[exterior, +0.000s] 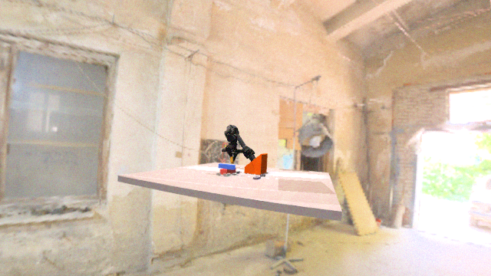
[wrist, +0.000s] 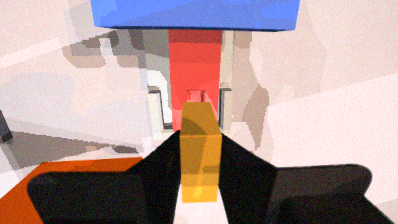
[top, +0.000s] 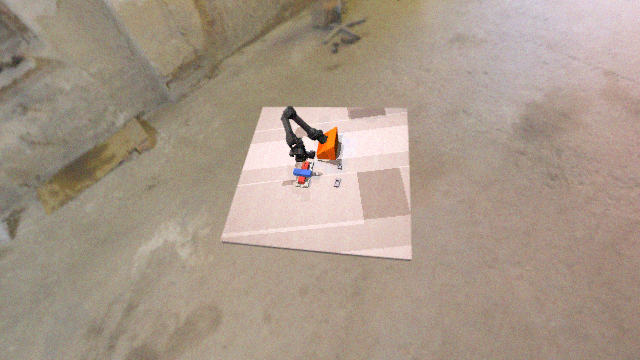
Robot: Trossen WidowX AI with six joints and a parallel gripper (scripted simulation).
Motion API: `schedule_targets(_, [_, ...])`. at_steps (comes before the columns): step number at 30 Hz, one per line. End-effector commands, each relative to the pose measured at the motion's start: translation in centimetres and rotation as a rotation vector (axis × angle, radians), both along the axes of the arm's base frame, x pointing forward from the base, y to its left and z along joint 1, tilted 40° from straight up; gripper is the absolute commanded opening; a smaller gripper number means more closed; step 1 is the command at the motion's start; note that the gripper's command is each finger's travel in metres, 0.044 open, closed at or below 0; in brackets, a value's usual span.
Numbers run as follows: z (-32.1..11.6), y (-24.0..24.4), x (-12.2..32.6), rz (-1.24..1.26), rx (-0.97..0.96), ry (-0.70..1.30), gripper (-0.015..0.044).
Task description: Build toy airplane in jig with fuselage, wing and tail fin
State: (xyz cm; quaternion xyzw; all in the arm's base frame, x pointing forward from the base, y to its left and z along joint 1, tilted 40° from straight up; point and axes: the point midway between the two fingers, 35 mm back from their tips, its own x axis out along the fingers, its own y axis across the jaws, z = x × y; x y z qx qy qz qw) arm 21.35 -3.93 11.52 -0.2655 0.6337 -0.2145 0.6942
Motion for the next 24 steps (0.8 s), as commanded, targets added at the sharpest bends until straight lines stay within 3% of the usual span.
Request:
schedule_targets(1, [-0.1,-0.1,0.0,0.003,-0.002,-0.001,0.0066])
schedule_targets(24, [-2.8,-2.5,0.5,0.003,-0.004,-0.002,0.0066])
